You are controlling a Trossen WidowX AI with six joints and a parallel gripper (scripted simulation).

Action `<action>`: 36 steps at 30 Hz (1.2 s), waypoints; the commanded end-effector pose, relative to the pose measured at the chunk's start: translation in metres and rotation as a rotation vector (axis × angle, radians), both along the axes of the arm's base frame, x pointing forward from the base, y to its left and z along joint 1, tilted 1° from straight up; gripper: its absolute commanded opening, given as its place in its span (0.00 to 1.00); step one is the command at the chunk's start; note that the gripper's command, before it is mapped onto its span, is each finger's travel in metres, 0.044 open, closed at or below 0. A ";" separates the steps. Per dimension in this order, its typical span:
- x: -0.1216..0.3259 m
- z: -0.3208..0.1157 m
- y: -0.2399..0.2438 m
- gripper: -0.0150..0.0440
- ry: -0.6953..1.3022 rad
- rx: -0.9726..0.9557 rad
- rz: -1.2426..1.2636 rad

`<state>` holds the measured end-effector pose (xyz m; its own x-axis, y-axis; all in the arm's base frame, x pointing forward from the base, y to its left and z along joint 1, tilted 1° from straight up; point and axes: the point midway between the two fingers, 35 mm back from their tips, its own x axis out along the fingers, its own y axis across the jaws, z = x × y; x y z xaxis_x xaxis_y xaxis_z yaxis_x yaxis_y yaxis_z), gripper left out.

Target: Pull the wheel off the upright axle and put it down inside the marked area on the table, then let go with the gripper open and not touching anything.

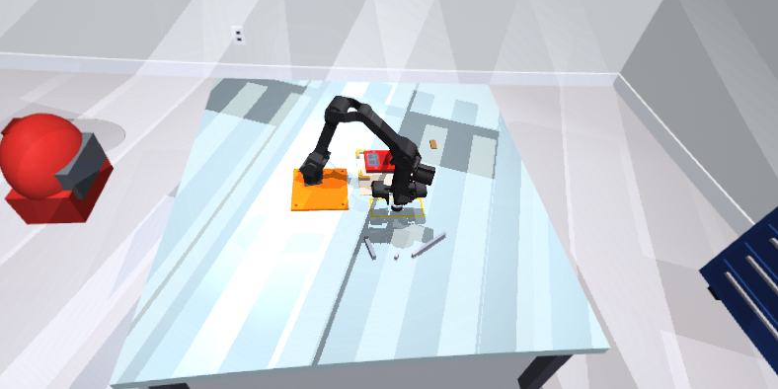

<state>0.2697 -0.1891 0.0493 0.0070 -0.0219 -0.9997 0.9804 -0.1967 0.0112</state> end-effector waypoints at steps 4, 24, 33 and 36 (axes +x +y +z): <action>0.001 0.055 0.000 0.76 -0.021 -0.008 0.004; -0.073 0.096 0.052 1.00 -0.014 -0.004 0.004; -0.073 0.096 0.052 1.00 -0.014 -0.004 0.004; -0.073 0.096 0.052 1.00 -0.014 -0.004 0.004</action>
<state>0.1980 -0.1392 0.1449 0.0197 -0.0306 -0.9993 0.9805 -0.1949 0.0253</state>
